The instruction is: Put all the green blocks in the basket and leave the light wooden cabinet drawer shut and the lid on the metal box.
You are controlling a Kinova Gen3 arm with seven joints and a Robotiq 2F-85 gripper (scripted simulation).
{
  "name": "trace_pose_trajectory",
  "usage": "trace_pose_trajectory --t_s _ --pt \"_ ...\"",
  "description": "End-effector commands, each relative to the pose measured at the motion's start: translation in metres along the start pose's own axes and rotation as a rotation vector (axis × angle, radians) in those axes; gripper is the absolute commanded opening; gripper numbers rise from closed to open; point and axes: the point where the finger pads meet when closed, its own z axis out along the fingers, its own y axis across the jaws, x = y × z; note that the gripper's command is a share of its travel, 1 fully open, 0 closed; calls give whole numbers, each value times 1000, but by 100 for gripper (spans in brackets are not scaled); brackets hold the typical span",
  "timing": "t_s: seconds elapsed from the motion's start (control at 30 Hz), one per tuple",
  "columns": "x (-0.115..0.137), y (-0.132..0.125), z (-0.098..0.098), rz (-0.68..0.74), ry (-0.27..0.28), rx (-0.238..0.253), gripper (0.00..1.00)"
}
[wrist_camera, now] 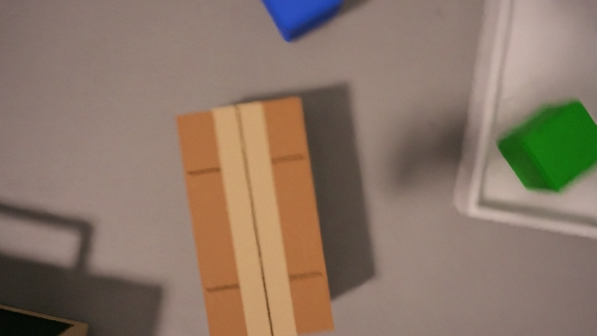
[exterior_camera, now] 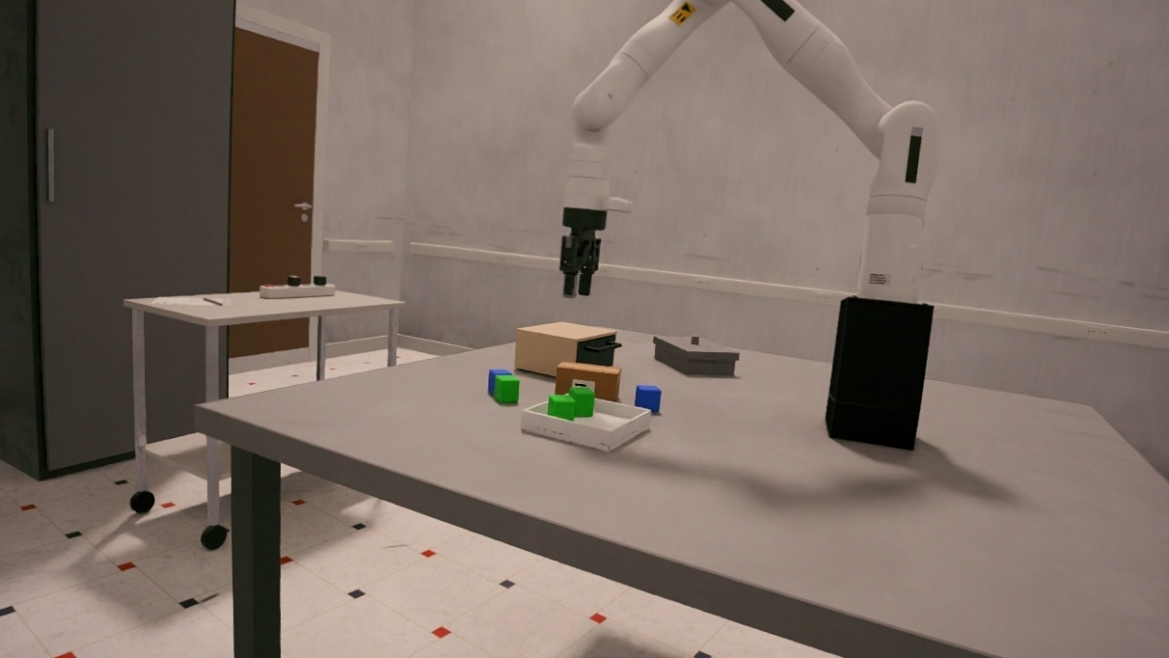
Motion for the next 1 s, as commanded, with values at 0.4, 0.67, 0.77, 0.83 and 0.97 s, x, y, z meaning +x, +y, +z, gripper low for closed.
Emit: trace_pose_trajectory --t_s 0.4,0.67,0.77,0.83,0.97 --pt "-44 37 -2 337 -9 -7 83" --pt "-57 55 -1 482 -6 -5 83" --pt "-63 63 -1 548 -3 -3 83" --pt "-65 69 0 588 -1 -1 83" --pt "-70 78 1 658 2 3 83"
